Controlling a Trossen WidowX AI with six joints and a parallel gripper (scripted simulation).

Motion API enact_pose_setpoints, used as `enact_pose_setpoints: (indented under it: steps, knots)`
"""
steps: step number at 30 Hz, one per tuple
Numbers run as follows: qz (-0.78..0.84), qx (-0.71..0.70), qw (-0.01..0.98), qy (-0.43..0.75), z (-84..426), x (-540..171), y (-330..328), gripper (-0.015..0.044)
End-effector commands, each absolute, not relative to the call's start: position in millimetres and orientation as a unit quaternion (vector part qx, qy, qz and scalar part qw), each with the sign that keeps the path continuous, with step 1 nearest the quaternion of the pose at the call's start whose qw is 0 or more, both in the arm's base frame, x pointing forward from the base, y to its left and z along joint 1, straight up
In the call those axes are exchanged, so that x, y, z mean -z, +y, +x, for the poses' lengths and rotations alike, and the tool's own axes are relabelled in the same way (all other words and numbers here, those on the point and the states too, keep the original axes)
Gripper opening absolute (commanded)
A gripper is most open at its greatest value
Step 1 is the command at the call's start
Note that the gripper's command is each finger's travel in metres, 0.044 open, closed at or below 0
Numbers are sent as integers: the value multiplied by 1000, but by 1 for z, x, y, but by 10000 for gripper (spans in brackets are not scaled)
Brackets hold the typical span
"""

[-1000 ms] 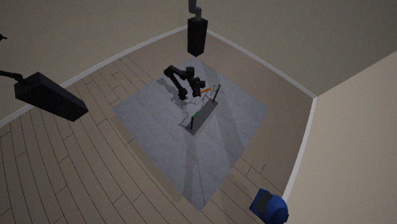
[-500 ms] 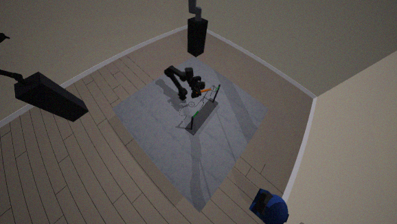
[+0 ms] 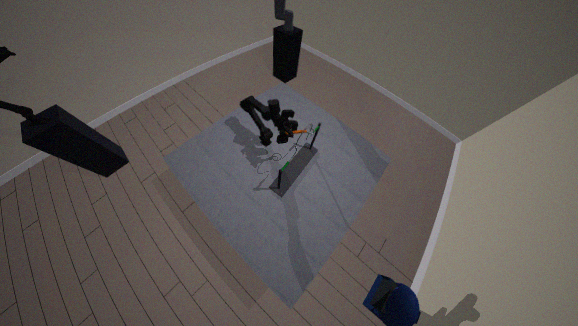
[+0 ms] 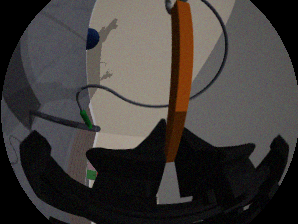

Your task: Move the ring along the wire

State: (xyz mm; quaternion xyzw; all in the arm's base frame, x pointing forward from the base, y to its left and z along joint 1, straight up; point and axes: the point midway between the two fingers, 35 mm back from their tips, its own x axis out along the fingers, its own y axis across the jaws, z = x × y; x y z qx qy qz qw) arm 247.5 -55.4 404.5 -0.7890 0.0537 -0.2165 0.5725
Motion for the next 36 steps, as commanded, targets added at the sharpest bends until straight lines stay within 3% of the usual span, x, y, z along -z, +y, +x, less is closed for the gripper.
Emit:
enact_pose_setpoints:
  steps: [1,18,36]
  knots:
    - [-803,219,552,48,247,-404,-55,-150]
    - [-825,226,517,37,248,-398,-59,-150]
    - [-762,209,609,69,250,-358,-74,-150]
